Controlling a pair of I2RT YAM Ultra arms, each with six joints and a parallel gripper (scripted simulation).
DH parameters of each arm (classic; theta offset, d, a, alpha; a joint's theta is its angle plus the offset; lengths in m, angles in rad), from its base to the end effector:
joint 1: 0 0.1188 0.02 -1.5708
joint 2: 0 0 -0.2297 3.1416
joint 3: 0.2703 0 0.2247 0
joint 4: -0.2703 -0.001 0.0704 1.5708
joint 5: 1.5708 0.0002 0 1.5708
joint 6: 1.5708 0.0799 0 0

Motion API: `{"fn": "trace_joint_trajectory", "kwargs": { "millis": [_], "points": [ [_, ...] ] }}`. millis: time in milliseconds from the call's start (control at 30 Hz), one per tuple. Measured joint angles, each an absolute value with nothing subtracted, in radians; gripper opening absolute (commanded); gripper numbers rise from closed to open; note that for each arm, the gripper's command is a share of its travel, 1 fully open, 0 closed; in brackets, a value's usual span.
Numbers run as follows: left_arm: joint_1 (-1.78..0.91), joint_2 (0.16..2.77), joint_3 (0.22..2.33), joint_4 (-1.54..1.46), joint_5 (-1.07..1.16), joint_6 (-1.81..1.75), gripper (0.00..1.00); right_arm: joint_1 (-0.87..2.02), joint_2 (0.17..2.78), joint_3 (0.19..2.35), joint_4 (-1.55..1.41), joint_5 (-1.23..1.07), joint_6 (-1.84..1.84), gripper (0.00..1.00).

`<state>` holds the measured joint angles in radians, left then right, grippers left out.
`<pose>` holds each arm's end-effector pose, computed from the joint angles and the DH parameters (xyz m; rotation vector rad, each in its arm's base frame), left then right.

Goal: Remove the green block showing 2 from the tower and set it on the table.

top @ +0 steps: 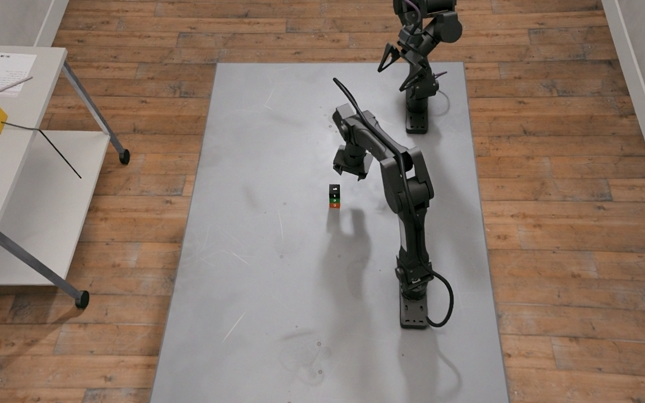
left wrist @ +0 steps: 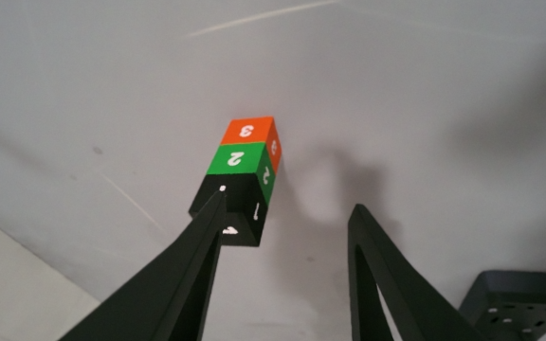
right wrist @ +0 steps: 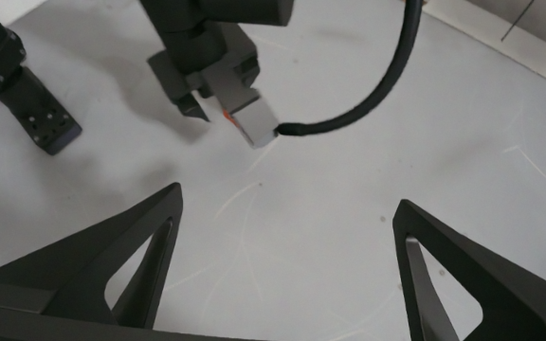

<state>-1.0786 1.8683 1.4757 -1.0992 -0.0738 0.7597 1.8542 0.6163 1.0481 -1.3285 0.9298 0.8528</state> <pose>0.1582 -0.2805 0.1614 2.4228 1.8537 0.0920 0.0388 0.0923 0.3042 -0.6715 1.9818 0.4823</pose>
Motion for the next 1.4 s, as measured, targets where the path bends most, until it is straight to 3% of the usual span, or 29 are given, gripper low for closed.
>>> {"fn": "trace_joint_trajectory", "kwargs": {
  "millis": [333,1400],
  "points": [
    [-0.895,1.911,1.534,-1.178,-0.018,0.678,0.55,2.186,0.662,1.048,-1.377,1.101,1.009,1.00],
    [-0.901,1.940,1.472,-1.101,-0.006,0.646,0.55,2.206,0.685,1.048,-1.449,1.153,1.127,1.00]
  ]
}}
